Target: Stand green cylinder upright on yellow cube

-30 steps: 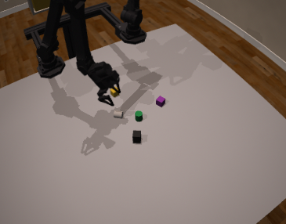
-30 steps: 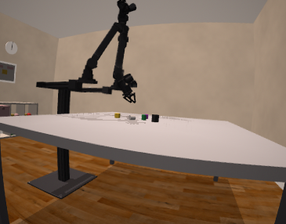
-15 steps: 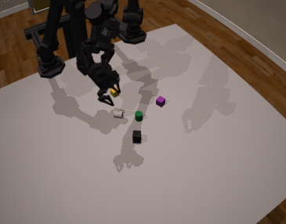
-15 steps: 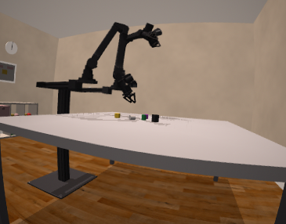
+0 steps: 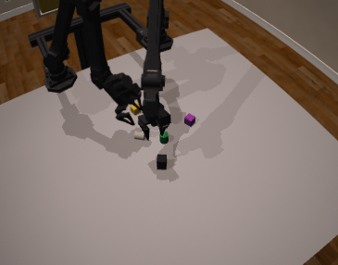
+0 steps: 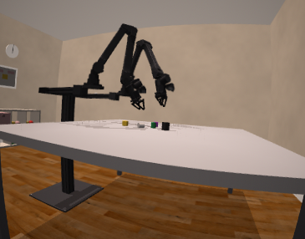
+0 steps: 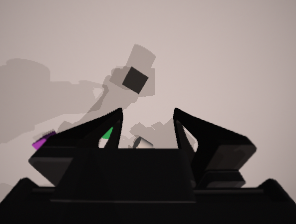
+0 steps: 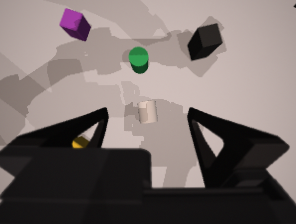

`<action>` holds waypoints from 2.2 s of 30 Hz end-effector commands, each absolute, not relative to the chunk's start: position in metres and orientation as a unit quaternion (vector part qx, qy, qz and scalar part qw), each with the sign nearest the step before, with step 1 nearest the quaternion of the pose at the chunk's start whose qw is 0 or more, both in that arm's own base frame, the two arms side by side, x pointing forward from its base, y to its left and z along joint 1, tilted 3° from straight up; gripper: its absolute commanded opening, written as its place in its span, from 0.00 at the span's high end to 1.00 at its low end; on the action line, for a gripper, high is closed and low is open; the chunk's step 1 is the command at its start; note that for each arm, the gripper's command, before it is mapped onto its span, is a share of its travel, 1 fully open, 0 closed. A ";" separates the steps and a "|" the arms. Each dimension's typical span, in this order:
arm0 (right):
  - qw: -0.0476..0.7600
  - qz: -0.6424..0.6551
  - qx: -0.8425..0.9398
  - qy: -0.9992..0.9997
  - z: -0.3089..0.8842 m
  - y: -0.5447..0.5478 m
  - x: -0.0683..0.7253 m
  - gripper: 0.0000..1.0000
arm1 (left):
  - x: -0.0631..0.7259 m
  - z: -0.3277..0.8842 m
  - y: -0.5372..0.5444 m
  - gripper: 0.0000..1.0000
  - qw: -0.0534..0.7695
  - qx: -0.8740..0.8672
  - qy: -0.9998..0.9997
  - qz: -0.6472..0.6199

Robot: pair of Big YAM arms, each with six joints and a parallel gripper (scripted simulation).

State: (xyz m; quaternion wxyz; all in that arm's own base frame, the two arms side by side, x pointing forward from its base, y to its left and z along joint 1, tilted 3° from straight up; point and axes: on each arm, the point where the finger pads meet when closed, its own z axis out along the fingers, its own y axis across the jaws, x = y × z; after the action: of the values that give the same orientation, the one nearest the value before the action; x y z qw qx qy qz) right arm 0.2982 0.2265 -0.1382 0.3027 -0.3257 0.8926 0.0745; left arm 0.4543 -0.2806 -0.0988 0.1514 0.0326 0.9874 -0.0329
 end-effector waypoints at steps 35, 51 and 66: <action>0.304 0.076 -0.322 0.893 -0.137 0.228 0.299 0.00 | 0.387 -0.237 -0.189 0.36 0.023 0.057 0.998 0.022; 0.304 0.076 -0.322 0.893 -0.137 0.228 0.299 0.00 | 0.389 -0.257 -0.185 0.36 0.023 0.054 0.998 0.022; 0.304 0.076 -0.322 0.893 -0.137 0.228 0.299 0.00 | 0.396 -0.254 -0.188 0.47 0.031 0.052 0.998 0.018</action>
State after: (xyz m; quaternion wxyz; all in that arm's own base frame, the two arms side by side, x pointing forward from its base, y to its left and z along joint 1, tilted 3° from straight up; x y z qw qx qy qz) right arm 0.2982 0.2265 -0.1382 0.3027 -0.3257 0.8926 0.0745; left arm 0.3790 -0.1841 -0.2581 0.0147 0.0517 0.9982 0.0259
